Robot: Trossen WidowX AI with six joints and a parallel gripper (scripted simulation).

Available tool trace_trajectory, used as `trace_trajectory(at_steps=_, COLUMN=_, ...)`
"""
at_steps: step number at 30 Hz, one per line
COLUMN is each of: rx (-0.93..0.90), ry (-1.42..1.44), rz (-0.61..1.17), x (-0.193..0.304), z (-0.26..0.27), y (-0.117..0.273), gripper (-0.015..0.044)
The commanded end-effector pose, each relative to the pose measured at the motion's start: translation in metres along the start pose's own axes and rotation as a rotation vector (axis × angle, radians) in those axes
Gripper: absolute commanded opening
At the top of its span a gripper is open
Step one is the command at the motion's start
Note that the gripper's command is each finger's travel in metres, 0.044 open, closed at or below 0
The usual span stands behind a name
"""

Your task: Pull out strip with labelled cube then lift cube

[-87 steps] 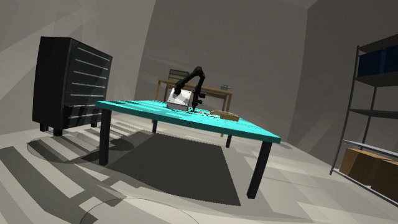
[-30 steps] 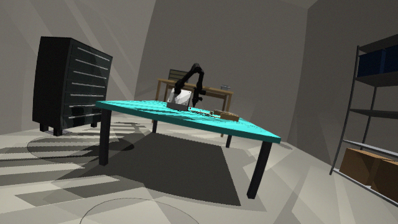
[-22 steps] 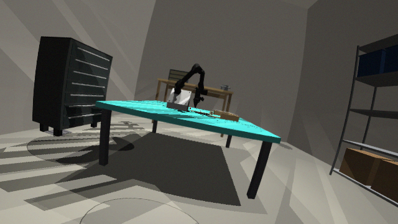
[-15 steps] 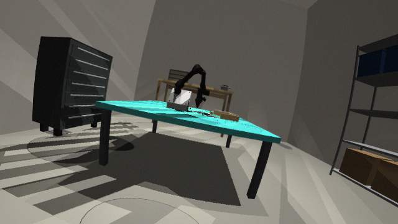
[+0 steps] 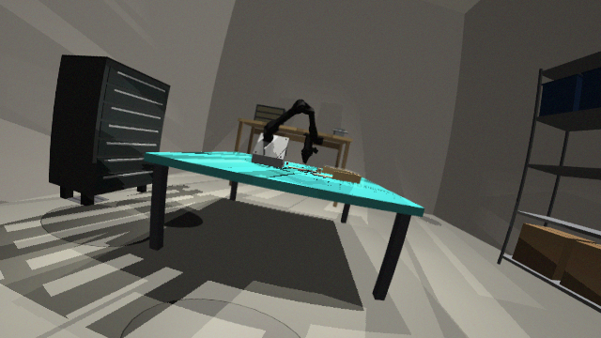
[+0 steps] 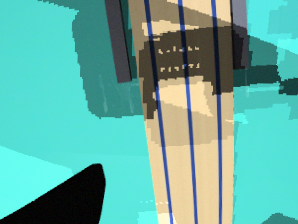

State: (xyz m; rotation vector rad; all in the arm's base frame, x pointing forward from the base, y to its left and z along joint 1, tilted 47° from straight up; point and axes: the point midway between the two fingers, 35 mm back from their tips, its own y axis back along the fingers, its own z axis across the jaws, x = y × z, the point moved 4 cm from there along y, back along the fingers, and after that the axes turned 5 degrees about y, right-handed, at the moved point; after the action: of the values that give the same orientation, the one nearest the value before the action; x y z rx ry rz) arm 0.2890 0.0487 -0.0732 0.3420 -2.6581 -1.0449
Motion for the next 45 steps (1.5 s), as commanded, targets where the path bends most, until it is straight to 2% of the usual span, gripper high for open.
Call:
trace_trajectory(at_steps=1, rx=0.003, ry=0.003, rz=-0.005, x=-0.015, z=-0.002, y=0.002, gripper=0.044)
trace_trajectory(at_steps=33, rx=0.003, ry=-0.002, rz=-0.01, x=-0.117, z=-0.019, y=0.017, gripper=0.044)
trace_trajectory(at_steps=40, rx=0.003, ry=-0.002, rz=-0.01, x=-0.118, z=-0.019, y=0.008, gripper=0.0256)
trace_trajectory(at_steps=45, rx=0.003, ry=-0.002, rz=-0.01, x=-0.118, z=-0.019, y=0.0, gripper=0.025)
